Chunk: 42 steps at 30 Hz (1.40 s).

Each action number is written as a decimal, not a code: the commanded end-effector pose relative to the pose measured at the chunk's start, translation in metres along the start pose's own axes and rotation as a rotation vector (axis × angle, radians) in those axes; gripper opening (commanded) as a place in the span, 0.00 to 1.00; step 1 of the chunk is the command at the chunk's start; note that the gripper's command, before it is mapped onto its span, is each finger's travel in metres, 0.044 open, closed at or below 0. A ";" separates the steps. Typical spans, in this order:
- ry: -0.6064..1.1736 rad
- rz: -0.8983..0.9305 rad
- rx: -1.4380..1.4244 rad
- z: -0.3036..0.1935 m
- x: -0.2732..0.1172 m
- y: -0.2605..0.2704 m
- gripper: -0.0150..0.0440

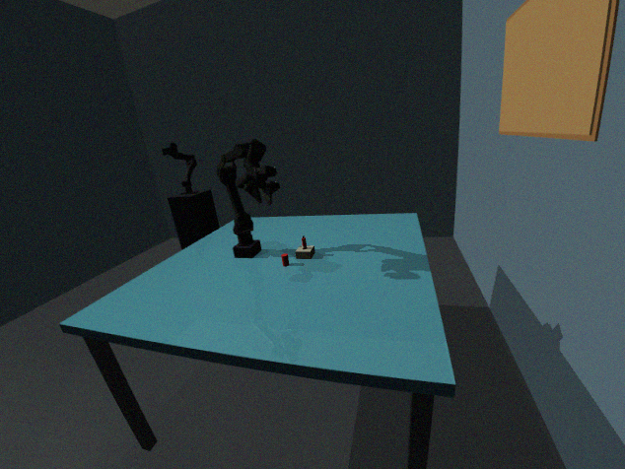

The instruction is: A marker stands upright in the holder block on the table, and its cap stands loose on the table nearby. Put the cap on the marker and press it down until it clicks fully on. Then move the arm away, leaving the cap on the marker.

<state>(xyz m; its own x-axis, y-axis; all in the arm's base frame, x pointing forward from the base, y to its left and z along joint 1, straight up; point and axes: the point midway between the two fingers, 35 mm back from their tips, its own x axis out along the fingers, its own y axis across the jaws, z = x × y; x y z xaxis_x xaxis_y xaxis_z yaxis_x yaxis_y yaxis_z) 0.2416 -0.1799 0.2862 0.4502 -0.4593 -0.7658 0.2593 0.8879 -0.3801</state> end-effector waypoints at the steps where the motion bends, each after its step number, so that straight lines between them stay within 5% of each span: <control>1: 0.181 0.153 0.157 -0.020 0.053 0.049 0.67; 10: 0.600 0.274 0.434 -0.079 0.115 0.136 0.67; 42: 0.610 0.274 0.440 -0.109 0.156 0.160 0.67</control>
<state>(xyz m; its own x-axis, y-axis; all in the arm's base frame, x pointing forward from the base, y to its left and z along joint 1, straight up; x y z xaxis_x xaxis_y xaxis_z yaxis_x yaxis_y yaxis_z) 0.2610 -0.1074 0.0550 0.0357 -0.0226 -0.9991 0.5719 0.8203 0.0019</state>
